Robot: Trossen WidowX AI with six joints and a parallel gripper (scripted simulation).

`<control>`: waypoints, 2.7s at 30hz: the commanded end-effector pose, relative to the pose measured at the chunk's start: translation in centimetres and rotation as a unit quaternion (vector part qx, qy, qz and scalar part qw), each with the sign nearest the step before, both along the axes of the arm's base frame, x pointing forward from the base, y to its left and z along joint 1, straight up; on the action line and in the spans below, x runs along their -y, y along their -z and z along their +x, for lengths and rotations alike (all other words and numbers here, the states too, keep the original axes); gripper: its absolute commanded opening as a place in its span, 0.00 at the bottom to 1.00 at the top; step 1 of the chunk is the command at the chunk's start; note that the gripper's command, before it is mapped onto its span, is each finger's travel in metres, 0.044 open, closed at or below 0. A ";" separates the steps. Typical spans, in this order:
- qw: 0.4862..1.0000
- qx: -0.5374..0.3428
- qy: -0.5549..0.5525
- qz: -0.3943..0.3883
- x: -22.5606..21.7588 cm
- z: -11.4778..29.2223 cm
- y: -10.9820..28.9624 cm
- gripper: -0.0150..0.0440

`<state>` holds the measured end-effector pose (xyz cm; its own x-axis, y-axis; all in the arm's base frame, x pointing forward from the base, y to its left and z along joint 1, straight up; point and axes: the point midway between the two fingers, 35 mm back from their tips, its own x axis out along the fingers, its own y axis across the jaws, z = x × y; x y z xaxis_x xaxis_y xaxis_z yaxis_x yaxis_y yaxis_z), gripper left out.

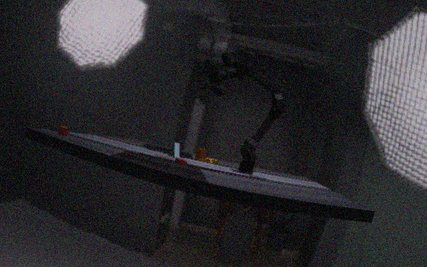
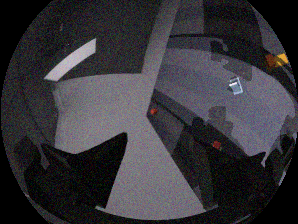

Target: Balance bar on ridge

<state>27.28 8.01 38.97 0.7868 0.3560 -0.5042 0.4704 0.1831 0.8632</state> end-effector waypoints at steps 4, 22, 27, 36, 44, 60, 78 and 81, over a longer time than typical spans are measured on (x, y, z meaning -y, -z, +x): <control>0.995 -0.065 0.069 -0.012 3.3 1.9 3.4 0.79; 0.950 -0.214 0.226 -0.018 12.5 3.2 10.7 0.79; 0.930 -0.253 0.265 -0.015 15.0 2.8 12.6 0.79; 0.888 -0.323 0.329 -0.003 19.2 1.2 15.8 0.79; 0.843 -0.382 0.379 0.014 22.6 -1.0 18.5 0.79; 0.750 -0.481 0.450 0.055 26.9 -5.8 22.5 0.79; 0.750 -0.481 0.450 0.055 27.1 -5.6 31.1 0.79; 0.750 -0.481 0.450 0.055 27.1 -5.6 31.6 0.79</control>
<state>21.86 -19.10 8.57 0.0266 -0.0168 -0.9995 0.7795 -0.6256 0.0312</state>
